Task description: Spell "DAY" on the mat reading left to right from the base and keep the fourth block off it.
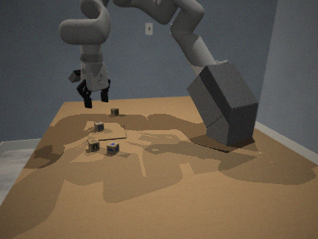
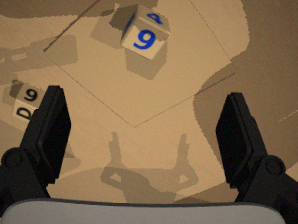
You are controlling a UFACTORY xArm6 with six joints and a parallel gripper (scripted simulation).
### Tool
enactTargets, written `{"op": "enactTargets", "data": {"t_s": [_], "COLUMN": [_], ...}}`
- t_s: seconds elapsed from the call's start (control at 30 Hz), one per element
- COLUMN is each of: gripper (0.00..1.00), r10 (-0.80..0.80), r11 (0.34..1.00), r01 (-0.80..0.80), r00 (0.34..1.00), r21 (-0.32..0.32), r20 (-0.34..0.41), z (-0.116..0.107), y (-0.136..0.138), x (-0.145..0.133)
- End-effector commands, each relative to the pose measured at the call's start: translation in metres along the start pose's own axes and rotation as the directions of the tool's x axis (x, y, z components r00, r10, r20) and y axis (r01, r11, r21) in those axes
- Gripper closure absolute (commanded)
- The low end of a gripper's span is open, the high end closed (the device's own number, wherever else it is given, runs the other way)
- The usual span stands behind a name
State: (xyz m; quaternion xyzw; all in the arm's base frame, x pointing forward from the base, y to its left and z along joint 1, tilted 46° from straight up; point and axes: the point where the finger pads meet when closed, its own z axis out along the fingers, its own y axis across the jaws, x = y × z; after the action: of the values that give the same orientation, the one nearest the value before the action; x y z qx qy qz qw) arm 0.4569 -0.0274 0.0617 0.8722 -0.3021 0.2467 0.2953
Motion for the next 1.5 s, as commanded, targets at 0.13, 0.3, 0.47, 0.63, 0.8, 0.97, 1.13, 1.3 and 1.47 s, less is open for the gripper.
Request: {"op": "enactTargets", "data": {"t_s": [0.13, 0.3, 0.47, 0.63, 0.8, 0.97, 1.13, 1.3, 1.47], "gripper": [0.0, 0.0, 0.0, 0.0, 0.0, 0.31, 0.31, 0.31, 0.31], "r10": [0.182, 0.316, 0.414, 0.457, 0.465, 0.466, 0.466, 0.466, 0.466], "r11": [0.983, 0.949, 0.91, 0.89, 0.885, 0.885, 0.885, 0.885, 0.885], "r01": [-0.182, -0.316, -0.414, -0.457, -0.465, -0.465, -0.465, -0.465, -0.465], "r00": [0.983, 0.949, 0.91, 0.89, 0.885, 0.885, 0.885, 0.885, 0.885], "r21": [0.008, 0.009, 0.011, 0.011, 0.011, 0.011, 0.011, 0.011, 0.011], "r20": [-0.012, -0.011, -0.01, -0.009, -0.009, -0.009, -0.009, -0.009, -0.009], "z": [0.0016, 0.0036, 0.0052, 0.0059, 0.006, 0.006, 0.006, 0.006, 0.006], "y": [-0.0008, -0.0009, -0.0009, -0.001, -0.001, -0.001, -0.001, -0.001, -0.001], "x": [0.0007, 0.0008, 0.0008, 0.0008, 0.0008, 0.0008, 0.0008, 0.0008, 0.0008]}}
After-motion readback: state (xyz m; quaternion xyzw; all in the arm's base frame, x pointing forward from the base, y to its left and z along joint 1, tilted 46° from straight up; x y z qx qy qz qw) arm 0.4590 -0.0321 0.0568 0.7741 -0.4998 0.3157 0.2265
